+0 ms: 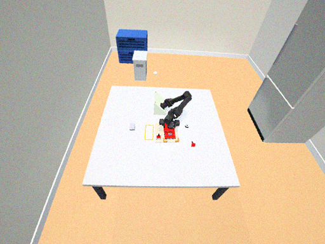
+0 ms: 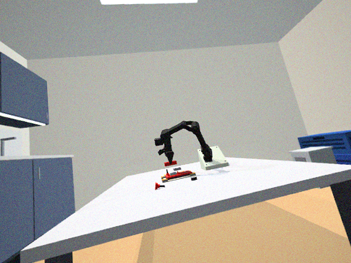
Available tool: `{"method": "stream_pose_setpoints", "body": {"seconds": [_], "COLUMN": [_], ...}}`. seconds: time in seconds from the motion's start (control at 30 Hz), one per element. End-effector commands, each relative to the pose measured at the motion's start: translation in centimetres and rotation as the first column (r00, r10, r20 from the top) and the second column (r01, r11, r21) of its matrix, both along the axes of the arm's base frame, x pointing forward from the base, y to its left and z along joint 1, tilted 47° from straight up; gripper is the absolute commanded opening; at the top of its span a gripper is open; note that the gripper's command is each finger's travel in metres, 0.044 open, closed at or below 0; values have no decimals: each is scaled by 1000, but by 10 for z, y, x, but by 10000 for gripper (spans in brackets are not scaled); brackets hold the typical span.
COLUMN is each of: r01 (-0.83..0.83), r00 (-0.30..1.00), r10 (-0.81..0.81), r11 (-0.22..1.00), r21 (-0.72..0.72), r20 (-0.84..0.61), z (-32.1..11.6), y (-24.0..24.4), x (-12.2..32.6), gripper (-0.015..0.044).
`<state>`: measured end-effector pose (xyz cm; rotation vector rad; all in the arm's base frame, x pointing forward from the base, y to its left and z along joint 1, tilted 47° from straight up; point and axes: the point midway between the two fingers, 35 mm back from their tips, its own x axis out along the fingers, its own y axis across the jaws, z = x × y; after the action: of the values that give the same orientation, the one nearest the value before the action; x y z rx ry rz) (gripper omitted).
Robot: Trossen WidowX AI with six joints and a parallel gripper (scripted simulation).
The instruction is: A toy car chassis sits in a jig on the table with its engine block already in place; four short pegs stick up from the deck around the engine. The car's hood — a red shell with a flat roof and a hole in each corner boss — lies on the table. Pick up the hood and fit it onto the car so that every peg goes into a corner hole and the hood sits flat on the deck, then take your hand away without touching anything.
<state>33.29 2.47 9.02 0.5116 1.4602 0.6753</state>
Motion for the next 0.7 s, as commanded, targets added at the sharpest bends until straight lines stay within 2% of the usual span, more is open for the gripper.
{"method": "stream_pose_setpoints", "body": {"seconds": [0.0, 0.27, 0.67], "r01": [-37, -42, -42], "r00": [999, 998, 998], "r10": [37, 42, 42], "r11": [999, 999, 999], "r21": [2, 2, 5], "r20": [36, 42, 43], "z": [11, 8, -20], "y": [13, 18, 52], "x": [-9, -9, -12], "gripper": [0, 0, 0]}}
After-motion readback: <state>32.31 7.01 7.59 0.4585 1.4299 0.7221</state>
